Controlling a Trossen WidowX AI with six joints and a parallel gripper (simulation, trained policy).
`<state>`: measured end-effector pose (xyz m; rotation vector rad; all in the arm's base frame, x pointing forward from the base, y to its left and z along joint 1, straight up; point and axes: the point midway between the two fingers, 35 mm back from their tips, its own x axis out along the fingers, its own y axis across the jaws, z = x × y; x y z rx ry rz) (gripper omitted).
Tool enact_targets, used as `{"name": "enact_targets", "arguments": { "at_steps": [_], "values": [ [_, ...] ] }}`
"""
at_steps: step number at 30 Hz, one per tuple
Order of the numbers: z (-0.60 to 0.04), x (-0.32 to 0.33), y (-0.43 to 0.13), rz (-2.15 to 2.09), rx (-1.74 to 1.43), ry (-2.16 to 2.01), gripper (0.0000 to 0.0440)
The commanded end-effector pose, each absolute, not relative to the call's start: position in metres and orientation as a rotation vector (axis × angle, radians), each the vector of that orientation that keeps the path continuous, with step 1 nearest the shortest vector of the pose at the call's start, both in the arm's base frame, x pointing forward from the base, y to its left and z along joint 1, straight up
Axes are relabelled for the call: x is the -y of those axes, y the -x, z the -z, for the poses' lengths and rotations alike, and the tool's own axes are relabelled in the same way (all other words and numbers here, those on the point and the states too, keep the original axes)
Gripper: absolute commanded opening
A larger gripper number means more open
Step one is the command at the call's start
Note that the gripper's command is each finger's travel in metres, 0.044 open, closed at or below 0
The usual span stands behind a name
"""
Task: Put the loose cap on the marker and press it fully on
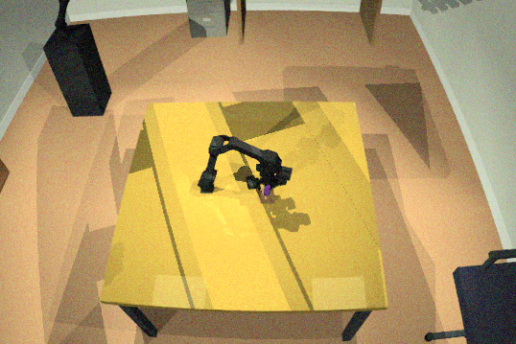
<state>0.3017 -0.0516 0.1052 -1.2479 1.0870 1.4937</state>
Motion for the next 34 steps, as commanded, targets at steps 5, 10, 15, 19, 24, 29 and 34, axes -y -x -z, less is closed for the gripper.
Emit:
{"name": "enact_targets", "arguments": {
  "at_steps": [5,10,15,19,24,29,34],
  "values": [
    [-0.099,0.044,-0.285,-1.539,-1.088,1.187,0.0362],
    [-0.103,0.042,-0.287,-1.505,-1.059,1.212,0.044],
    [-0.115,0.042,-0.293,-1.453,-1.023,1.25,0.044],
    [-0.13,0.042,-0.299,-1.412,-0.991,1.282,0.044],
    [-0.15,0.042,-0.305,-1.375,-0.951,1.318,0.044],
    [-0.162,0.042,-0.306,-1.353,-0.916,1.345,0.0437],
    [-0.17,0.041,-0.303,-1.337,-0.899,1.358,0.0388]
  ]
}}
